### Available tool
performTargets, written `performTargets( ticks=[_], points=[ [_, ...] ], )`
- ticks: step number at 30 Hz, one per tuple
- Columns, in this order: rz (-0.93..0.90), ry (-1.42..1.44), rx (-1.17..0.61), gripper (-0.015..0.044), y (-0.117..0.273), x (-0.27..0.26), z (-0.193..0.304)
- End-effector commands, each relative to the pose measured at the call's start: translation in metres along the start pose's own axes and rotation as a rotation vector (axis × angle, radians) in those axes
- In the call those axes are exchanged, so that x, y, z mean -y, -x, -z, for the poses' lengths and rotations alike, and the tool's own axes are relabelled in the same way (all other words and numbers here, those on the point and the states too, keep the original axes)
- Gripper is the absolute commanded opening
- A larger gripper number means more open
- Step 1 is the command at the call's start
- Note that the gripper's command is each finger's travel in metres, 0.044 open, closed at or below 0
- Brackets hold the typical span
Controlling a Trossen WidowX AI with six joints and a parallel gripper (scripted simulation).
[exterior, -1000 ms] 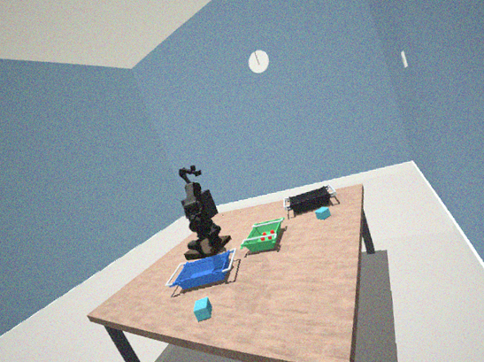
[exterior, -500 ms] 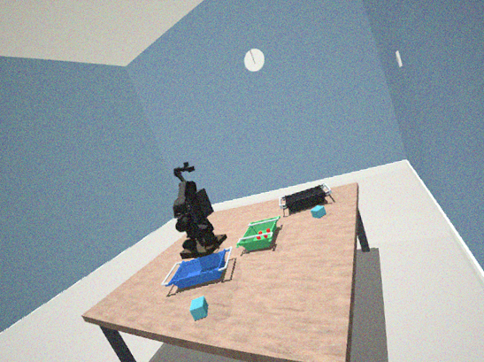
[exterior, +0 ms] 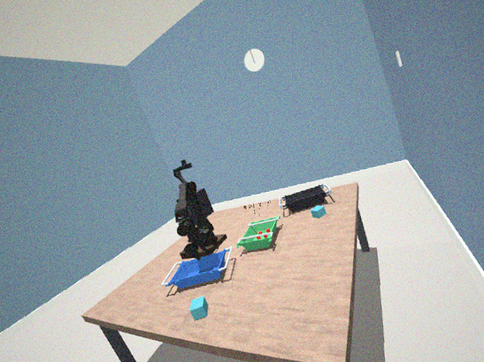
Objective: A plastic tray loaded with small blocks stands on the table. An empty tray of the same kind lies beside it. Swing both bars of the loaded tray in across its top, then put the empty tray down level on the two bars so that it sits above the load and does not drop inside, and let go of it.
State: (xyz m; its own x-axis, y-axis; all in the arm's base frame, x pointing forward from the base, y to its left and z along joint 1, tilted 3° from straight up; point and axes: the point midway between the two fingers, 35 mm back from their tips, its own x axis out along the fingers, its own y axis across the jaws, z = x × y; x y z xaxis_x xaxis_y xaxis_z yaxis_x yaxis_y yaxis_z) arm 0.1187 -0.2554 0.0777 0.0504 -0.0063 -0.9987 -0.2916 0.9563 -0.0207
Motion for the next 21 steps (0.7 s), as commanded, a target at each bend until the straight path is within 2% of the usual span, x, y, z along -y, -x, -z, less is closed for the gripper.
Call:
performTargets(
  ticks=[1,10,17,21],
  points=[
    [-0.011,0.006,-0.001,0.0440,-0.020,-0.001,0.000],
    [-0.012,0.006,-0.001,0.0440,-0.058,-0.005,0.000],
    [-0.012,0.006,-0.001,0.0440,-0.060,-0.005,0.000],
    [-0.012,0.006,-0.001,0.0381,-0.060,-0.005,0.000]
  ],
)
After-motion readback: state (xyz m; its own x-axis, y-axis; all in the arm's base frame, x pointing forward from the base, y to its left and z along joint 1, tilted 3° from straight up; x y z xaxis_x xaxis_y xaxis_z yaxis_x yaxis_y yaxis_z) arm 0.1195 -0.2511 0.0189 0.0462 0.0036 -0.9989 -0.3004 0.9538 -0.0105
